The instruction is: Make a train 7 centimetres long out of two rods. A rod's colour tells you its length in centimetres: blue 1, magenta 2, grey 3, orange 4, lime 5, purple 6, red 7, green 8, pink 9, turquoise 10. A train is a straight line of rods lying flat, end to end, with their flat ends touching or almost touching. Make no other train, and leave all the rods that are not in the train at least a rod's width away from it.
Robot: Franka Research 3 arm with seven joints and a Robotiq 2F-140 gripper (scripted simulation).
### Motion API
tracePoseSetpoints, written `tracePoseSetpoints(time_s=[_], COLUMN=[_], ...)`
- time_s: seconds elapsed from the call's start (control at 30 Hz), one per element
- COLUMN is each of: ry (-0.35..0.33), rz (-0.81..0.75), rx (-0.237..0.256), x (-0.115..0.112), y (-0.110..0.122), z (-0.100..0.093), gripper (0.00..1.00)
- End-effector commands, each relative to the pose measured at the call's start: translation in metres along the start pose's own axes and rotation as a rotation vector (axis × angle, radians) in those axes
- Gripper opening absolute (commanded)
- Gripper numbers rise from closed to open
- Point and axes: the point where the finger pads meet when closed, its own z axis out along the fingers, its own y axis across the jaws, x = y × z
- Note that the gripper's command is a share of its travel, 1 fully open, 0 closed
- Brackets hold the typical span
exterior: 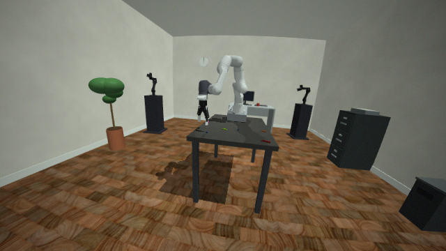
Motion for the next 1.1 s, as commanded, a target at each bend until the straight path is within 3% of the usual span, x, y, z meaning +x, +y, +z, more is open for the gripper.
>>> tracePoseSetpoints(time_s=[0.0, 1.07], ry=[0.000, 0.004], rz=[0.166, 0.619], rx=[-0.021, -0.022], x=[-0.001, -0.015], y=[-0.003, -0.028], z=[-0.001, 0.001], gripper=[1.00, 1.00])
